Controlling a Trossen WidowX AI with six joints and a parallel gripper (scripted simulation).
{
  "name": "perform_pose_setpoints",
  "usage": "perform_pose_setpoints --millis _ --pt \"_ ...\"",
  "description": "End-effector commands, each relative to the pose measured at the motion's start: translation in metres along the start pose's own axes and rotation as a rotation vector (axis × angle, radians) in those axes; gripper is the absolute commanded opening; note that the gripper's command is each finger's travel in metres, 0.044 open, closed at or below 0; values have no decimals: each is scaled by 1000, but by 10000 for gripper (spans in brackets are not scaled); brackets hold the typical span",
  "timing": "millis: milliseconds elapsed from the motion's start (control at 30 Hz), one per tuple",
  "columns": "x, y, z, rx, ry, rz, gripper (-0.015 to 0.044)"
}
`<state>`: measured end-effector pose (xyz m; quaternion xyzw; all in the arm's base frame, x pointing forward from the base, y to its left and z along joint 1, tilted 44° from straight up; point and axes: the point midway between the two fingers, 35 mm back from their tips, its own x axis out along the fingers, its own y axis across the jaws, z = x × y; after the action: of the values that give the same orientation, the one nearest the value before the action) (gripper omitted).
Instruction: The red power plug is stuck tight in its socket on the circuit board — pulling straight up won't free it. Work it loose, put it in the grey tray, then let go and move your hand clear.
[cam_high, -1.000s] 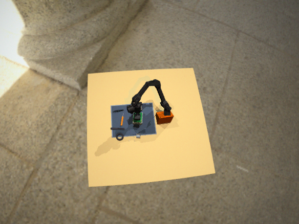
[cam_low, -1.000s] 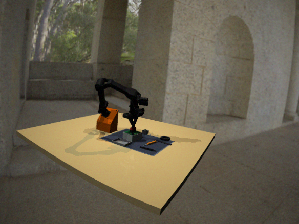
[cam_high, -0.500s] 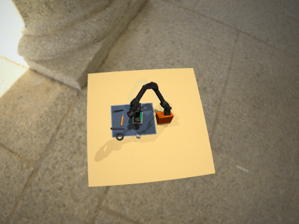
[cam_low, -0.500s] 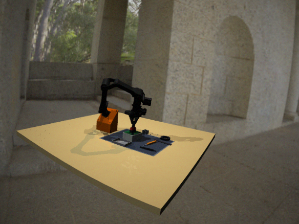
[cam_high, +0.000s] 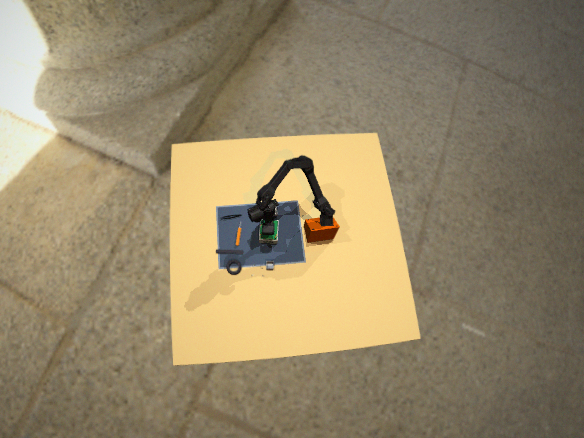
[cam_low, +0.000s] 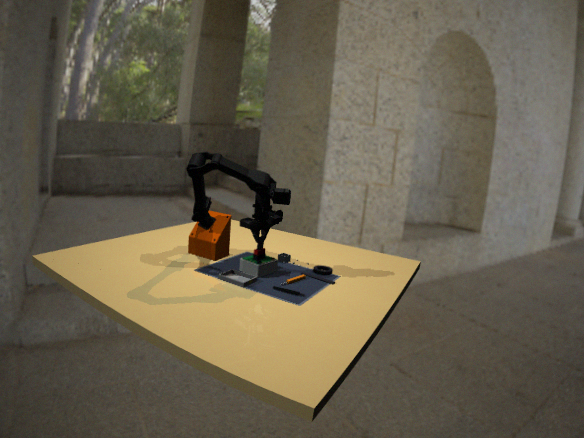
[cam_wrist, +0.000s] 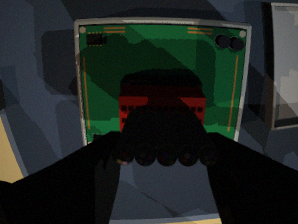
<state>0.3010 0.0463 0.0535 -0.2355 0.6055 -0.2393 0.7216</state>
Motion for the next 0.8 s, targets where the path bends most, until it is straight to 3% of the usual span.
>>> perform_pose_setpoints --millis 0,333,567,767 --pt "-11 6 0 -13 -17 -61 0" --pt "-19 7 0 -13 -17 -60 0" --pt "5 5 1 -12 -18 -61 0" --pt "5 5 1 -12 -18 -61 157"
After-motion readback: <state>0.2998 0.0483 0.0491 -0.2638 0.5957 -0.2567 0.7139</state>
